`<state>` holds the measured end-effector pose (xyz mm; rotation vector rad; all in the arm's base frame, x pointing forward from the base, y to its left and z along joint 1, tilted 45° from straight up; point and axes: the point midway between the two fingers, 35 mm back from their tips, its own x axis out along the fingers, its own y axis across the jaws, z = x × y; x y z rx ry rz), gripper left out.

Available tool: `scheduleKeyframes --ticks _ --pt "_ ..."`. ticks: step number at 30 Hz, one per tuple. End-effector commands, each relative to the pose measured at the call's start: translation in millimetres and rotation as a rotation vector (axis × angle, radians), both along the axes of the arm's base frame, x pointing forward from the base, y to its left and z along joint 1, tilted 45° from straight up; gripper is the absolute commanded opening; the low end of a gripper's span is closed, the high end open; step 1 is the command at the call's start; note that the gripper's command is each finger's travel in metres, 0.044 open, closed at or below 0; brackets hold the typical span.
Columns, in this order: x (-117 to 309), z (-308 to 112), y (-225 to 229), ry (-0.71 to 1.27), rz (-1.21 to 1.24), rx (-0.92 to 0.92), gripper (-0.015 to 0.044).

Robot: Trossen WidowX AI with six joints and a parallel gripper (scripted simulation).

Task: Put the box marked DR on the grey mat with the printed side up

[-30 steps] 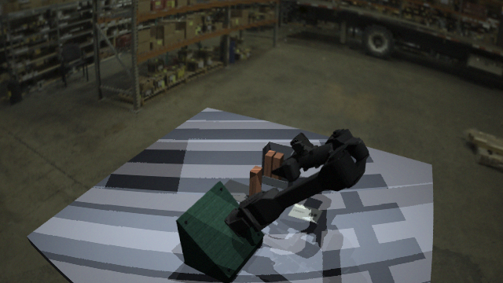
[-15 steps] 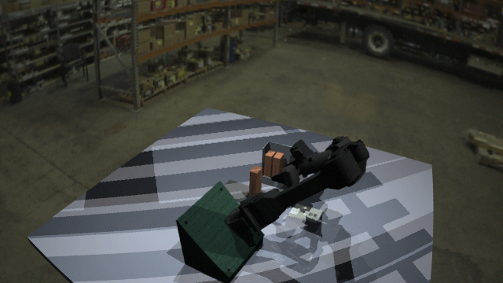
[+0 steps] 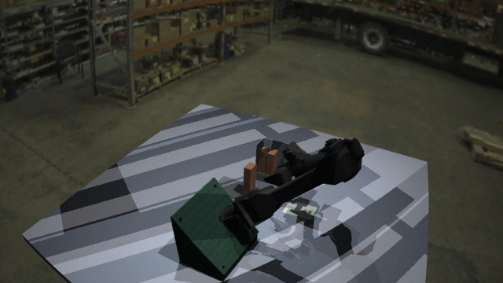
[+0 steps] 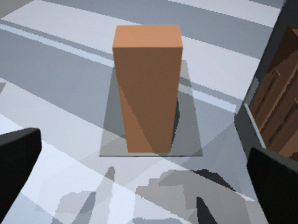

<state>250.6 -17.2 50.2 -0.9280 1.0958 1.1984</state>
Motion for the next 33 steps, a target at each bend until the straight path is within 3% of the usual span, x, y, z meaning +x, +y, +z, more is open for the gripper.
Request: scheduleKeyframes --ticks 1,33 --pt "0 -6 -1 0.002 0.004 -0.002 0.0440" --pt "0 -51 -5 0.002 0.000 0.001 0.0440"
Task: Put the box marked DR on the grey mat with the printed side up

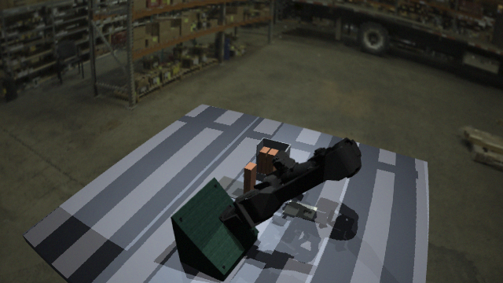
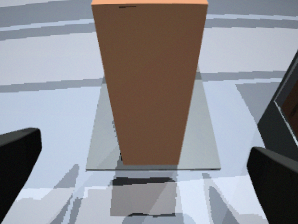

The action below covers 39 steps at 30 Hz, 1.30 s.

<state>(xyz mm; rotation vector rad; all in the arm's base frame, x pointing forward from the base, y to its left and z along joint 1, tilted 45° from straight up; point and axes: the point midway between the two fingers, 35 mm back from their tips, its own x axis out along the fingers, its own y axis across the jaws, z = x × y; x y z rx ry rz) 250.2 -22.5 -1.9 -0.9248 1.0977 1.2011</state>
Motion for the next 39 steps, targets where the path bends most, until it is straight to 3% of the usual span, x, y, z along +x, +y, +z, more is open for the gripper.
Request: scheduleKeyframes --ticks 1,20,39 --pt "0 1 0 -0.001 0.000 0.000 0.0440" --pt "0 2 0 -0.001 0.000 0.000 0.0440" --pt "1 32 2 -0.002 0.002 -0.002 0.0440"
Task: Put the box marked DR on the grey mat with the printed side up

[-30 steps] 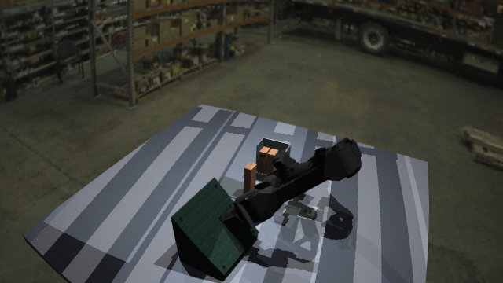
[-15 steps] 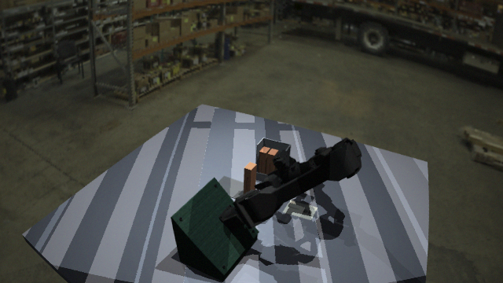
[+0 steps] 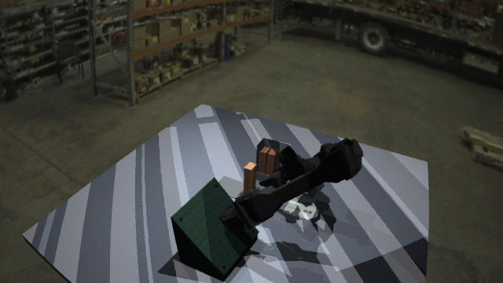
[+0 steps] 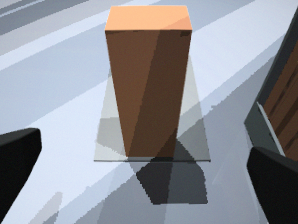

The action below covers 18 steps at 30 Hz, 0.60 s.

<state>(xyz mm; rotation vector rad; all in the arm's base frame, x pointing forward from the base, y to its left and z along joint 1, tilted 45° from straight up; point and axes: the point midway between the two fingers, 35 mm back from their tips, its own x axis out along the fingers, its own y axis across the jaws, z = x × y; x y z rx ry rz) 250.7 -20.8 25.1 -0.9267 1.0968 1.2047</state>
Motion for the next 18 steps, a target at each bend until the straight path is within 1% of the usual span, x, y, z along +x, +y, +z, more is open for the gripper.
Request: scheduleKeyframes --ticks 1,18 --pt "1 7 1 -0.003 -0.001 -0.002 0.0440" --pt "-1 31 5 -0.003 0.000 -0.003 0.0440"
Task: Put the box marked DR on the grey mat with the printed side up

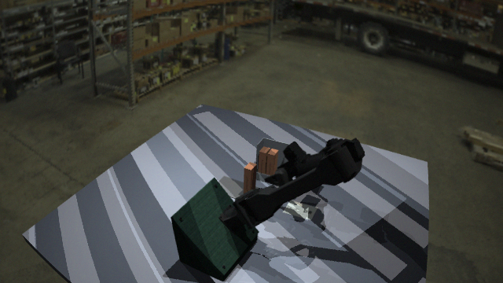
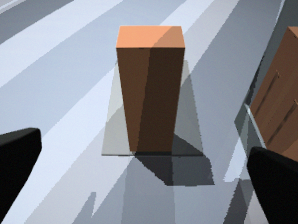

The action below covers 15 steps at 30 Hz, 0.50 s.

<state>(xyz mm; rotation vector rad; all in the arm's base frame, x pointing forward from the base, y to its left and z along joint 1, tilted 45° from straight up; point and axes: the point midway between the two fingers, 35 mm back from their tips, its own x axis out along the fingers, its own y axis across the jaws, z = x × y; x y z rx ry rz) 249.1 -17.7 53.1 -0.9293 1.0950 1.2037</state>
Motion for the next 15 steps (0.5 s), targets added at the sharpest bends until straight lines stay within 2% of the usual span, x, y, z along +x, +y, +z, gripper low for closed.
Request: scheduleKeyframes --ticks 1,15 --pt "1 4 3 0.000 -0.001 -0.002 0.0440" --pt "2 20 19 -0.001 -0.001 -0.002 0.0440"
